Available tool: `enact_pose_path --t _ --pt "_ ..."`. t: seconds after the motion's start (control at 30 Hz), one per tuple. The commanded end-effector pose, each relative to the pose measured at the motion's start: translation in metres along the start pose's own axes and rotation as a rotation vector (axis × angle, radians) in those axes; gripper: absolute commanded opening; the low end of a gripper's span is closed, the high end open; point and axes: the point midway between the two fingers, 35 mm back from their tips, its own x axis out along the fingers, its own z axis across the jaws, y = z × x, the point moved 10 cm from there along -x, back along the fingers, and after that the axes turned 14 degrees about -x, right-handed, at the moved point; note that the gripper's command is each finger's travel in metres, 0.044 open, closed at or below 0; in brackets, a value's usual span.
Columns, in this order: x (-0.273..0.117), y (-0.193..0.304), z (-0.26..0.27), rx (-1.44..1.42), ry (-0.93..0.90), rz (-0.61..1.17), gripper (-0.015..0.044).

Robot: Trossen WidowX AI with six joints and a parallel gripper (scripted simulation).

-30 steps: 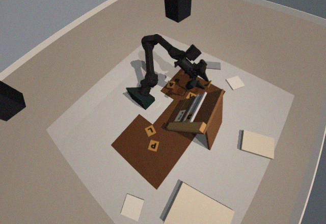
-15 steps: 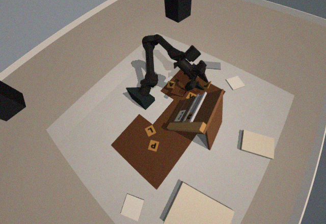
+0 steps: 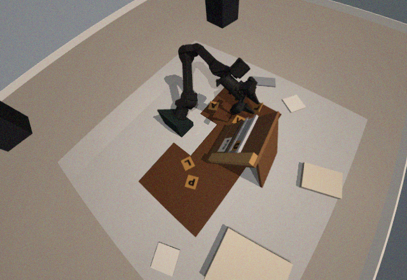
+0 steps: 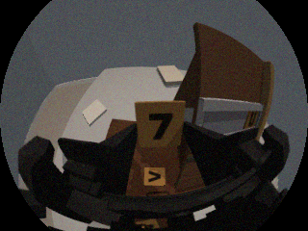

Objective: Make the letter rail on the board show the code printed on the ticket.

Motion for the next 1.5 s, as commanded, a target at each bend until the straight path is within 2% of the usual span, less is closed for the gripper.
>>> enact_pose_path --t 0.0,1.47 --pt "0.000 0.002 -0.004 0.001 0.000 0.004 0.0000" --pt "0.000 0.008 -0.025 0.000 0.001 0.005 0.0000"
